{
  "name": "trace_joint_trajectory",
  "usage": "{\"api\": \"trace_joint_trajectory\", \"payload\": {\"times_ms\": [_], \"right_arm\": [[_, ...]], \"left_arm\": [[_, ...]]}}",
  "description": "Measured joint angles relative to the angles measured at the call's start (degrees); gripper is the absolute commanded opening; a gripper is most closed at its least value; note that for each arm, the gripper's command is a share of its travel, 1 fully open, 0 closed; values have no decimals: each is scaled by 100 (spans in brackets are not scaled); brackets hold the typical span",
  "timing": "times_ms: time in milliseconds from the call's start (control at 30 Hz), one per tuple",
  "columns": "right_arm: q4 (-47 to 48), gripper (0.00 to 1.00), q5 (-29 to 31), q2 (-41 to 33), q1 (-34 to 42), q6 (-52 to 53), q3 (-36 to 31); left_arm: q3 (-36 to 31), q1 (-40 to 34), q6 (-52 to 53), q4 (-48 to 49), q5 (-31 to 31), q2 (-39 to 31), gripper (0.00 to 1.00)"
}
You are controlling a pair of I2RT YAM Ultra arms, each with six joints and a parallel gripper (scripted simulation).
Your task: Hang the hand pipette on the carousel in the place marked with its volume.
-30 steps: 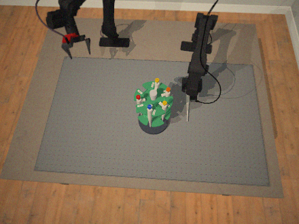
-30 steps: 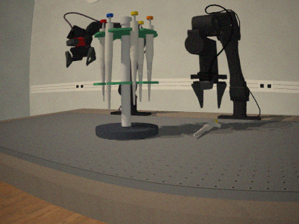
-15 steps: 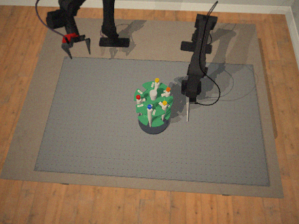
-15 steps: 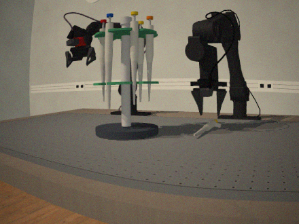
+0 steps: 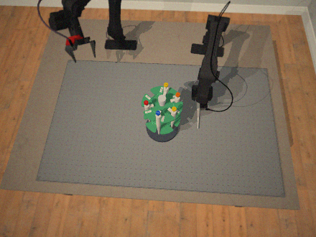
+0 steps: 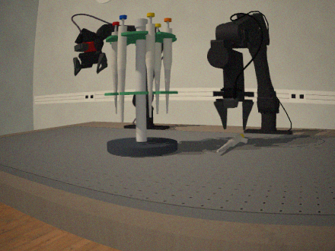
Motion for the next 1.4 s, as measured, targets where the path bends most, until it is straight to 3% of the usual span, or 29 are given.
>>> {"api": "trace_joint_trajectory", "payload": {"times_ms": [1400], "right_arm": [[0, 100, 0, 0, 0, 0, 0]], "left_arm": [[94, 0, 0, 2, 0, 76, 54]]}}
